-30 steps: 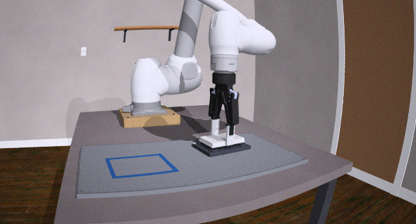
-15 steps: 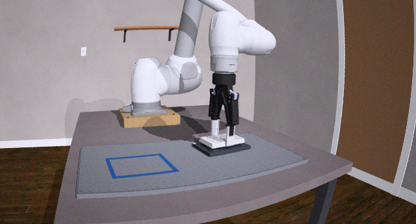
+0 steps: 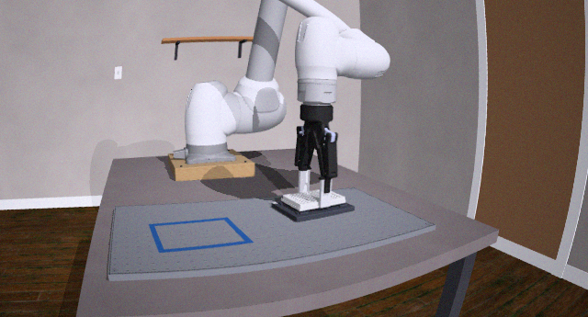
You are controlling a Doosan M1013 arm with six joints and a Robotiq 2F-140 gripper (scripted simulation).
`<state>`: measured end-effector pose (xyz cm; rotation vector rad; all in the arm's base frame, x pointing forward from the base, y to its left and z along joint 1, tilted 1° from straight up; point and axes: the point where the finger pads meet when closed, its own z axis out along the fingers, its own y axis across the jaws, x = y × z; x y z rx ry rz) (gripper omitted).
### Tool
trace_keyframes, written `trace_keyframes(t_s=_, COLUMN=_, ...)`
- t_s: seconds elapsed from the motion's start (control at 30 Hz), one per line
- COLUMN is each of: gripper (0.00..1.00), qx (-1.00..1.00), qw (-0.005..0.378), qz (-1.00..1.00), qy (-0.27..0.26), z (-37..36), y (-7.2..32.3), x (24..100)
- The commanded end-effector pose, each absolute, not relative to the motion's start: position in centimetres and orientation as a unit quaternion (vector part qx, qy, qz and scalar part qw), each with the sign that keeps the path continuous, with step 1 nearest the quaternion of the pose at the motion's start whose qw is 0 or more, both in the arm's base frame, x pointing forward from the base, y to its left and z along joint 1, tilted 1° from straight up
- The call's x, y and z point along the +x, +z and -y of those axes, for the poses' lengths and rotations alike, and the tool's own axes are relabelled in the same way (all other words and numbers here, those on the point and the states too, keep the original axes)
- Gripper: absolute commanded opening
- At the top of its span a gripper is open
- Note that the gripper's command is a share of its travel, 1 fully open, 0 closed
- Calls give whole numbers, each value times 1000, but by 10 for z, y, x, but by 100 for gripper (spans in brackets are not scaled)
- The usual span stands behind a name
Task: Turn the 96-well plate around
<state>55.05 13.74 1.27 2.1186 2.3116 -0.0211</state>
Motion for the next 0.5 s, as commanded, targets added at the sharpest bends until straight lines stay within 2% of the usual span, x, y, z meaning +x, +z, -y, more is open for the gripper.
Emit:
trace_keyframes(t_s=0.0, gripper=0, qx=676, qw=3, qz=-737, qy=-7, z=-137, y=12, x=551)
trace_keyframes(t_s=0.47, gripper=0, qx=676, qw=3, qz=-737, qy=-7, z=-137, y=10, x=551)
